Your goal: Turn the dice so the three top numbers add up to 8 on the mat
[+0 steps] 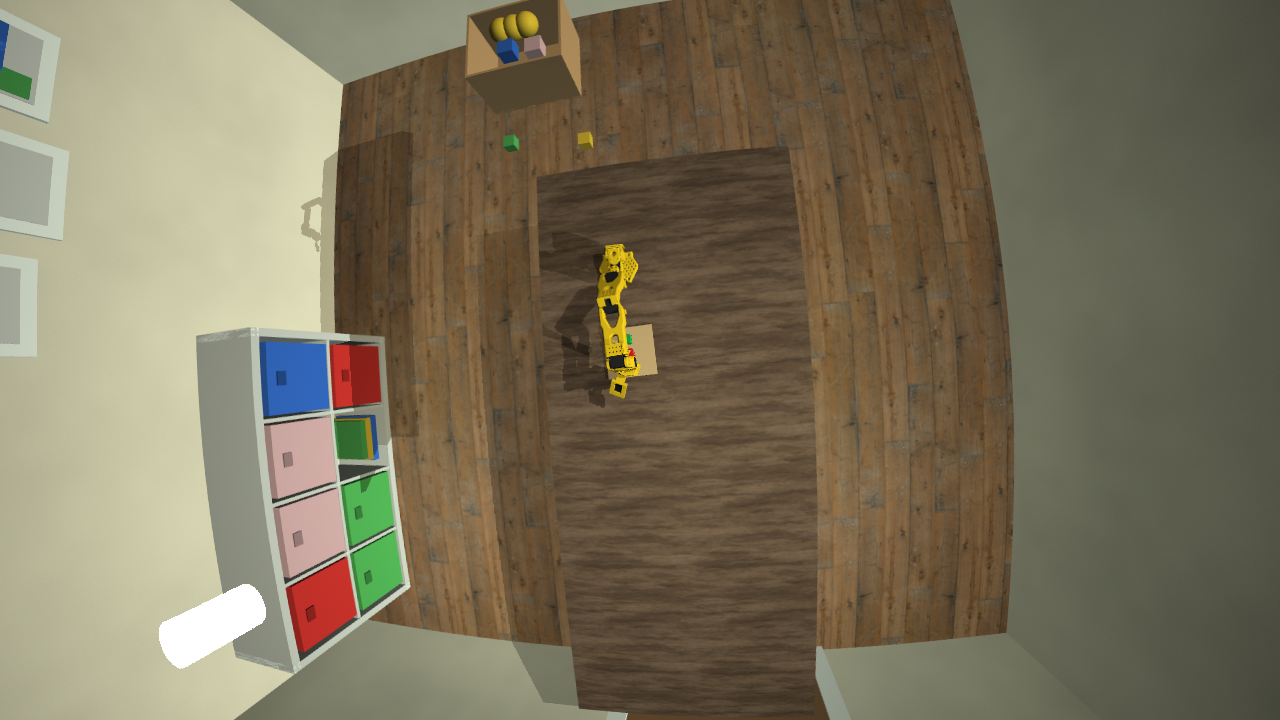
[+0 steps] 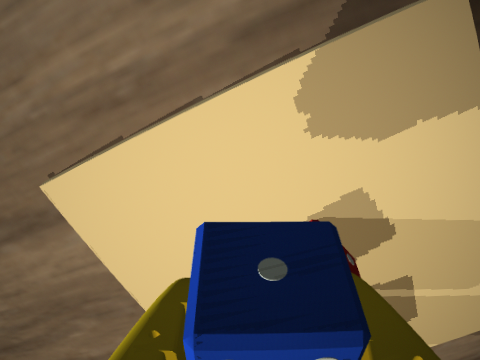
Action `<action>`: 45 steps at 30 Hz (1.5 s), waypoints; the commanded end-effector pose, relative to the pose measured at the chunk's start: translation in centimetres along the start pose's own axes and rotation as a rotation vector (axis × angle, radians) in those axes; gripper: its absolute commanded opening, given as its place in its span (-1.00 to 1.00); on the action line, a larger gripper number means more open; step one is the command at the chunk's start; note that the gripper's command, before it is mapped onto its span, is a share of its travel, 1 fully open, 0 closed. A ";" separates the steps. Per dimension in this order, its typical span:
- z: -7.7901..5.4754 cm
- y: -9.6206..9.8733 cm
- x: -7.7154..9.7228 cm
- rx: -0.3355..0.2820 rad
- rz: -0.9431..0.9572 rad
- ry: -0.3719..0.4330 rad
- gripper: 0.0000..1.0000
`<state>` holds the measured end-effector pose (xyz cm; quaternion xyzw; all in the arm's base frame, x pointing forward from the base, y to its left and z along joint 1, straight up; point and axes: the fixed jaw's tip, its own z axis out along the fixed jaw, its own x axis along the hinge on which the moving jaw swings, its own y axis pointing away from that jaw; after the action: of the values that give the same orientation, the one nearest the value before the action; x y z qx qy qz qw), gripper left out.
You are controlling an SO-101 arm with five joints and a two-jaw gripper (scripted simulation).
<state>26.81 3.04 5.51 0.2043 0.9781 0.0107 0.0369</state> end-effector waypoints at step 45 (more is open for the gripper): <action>0.8 0.0 -0.5 0.003 0.007 0.005 -1.00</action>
<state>26.79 3.04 3.90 0.2045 0.9788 0.0036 0.0136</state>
